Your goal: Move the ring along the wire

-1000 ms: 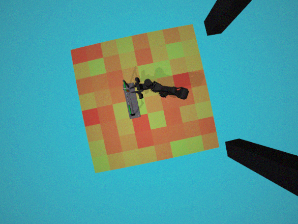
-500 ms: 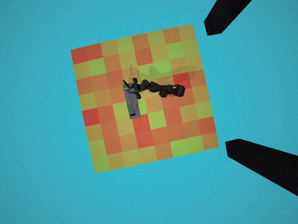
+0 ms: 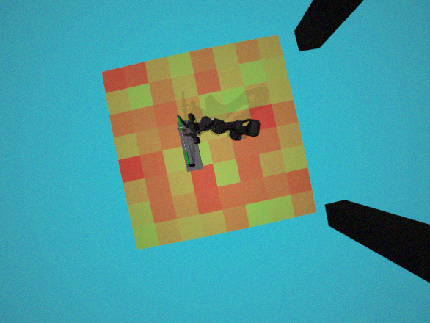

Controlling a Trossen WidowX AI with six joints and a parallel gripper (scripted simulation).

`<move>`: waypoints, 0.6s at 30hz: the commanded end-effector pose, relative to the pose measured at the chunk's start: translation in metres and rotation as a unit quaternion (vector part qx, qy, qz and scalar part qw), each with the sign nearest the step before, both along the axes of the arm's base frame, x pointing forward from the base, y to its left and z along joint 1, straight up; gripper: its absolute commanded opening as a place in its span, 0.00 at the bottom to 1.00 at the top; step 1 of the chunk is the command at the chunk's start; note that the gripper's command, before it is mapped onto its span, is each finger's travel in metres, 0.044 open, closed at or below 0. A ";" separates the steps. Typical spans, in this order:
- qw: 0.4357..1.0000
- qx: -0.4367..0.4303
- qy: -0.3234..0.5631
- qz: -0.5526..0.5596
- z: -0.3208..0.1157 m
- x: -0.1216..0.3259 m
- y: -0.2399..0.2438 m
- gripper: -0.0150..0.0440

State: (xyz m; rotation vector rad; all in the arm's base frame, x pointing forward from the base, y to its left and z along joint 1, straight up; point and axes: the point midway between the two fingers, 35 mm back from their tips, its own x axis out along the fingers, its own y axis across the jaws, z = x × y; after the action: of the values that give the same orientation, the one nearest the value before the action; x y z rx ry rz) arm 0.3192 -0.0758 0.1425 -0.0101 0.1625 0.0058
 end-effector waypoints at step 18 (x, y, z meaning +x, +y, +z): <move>1.000 0.001 -0.003 -0.001 -0.003 0.016 0.001 0.53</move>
State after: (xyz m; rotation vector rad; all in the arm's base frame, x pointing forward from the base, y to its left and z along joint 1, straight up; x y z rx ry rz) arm 0.3340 -0.0738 0.1379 -0.0099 0.1603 0.0069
